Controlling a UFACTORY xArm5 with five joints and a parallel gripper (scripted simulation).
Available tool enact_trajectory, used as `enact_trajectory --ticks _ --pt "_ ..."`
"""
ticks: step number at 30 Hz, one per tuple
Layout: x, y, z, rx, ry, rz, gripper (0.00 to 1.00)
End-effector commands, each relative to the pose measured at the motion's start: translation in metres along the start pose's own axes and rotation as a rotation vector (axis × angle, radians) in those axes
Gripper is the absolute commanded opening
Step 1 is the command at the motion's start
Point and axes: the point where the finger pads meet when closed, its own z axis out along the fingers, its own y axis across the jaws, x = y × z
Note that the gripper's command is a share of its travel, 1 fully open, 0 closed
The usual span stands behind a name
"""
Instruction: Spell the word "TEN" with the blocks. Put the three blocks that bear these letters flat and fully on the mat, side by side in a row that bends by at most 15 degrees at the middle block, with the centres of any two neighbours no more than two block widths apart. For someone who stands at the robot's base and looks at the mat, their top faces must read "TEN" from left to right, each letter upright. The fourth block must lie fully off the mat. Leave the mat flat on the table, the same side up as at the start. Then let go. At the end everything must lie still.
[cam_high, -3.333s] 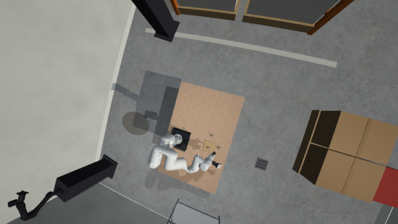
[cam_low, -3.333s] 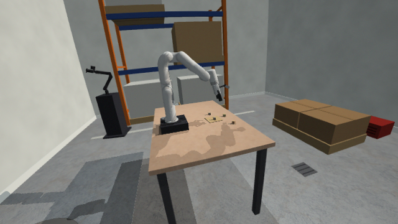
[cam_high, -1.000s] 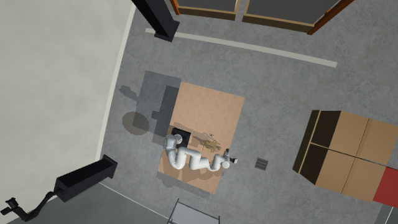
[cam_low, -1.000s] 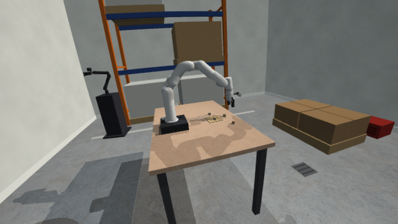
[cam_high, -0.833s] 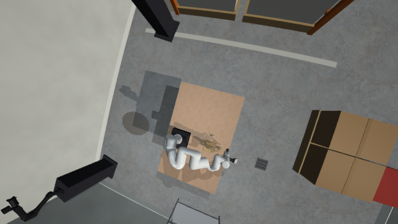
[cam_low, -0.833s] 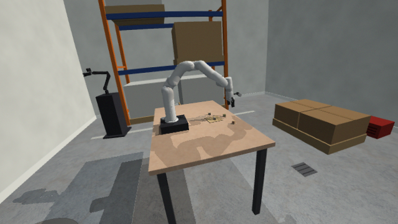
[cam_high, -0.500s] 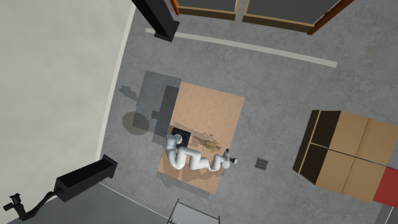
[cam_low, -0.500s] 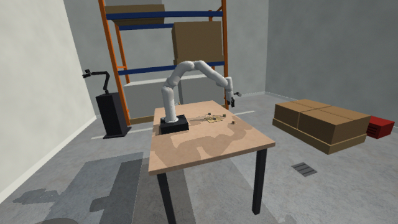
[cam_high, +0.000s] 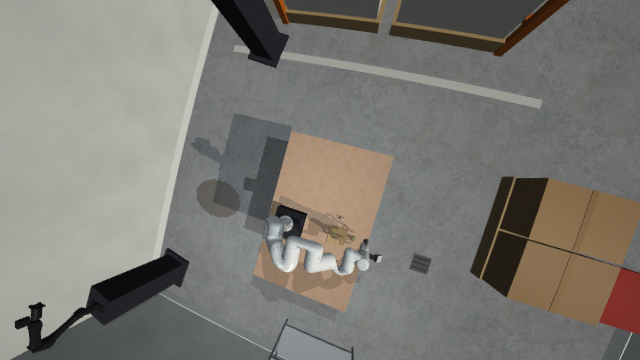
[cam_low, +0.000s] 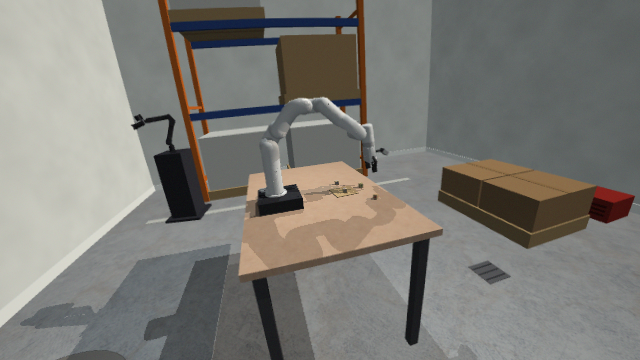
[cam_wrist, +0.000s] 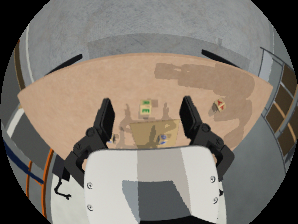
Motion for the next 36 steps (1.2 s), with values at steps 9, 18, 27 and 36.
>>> enact_trajectory --ticks 9,18,27,36 --pt "-0.004 0.003 0.001 0.003 0.051 0.0 1.0" --pt "-0.034 0.016 0.005 0.007 0.213 0.001 1.0" --pt "-0.063 0.024 0.0 0.007 0.324 0.002 1.0" --pt "-0.099 0.031 -0.012 0.005 0.438 0.002 1.0"
